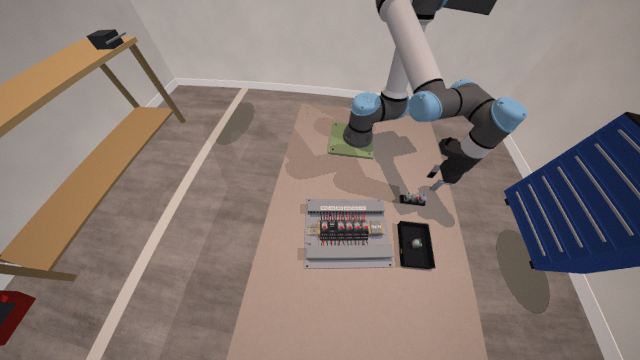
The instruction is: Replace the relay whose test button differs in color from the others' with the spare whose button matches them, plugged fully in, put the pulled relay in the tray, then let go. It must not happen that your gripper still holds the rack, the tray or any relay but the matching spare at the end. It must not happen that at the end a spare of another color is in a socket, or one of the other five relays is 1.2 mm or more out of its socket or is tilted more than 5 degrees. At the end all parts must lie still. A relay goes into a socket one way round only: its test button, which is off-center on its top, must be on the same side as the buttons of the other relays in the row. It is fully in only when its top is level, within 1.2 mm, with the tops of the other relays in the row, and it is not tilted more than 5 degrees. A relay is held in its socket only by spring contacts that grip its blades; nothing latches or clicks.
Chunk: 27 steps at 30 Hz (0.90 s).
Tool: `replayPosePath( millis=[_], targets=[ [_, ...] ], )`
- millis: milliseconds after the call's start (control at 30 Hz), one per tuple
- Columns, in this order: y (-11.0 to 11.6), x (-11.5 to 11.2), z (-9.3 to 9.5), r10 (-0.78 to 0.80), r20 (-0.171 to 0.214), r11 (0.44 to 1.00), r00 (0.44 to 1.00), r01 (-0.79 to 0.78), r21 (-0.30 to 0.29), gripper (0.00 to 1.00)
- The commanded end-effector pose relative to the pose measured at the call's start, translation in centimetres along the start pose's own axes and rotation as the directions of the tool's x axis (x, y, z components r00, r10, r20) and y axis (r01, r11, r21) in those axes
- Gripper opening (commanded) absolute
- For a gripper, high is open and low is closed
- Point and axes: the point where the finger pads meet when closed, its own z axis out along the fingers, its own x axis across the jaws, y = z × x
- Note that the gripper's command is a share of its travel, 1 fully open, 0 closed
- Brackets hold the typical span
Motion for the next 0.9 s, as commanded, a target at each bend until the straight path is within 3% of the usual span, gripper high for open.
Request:
replayPosePath(
  millis=[0, 867],
  targets=[
    [0.01, -0.05, -0.04, 0.0, 0.001, 1.0, 1.0, 0.0, -0.001, 1.0],
    [-0.02, -0.31, 0.0, 0.0, 0.001, 1.0, 1.0, 0.0, -0.001, 1.0]
  ],
)
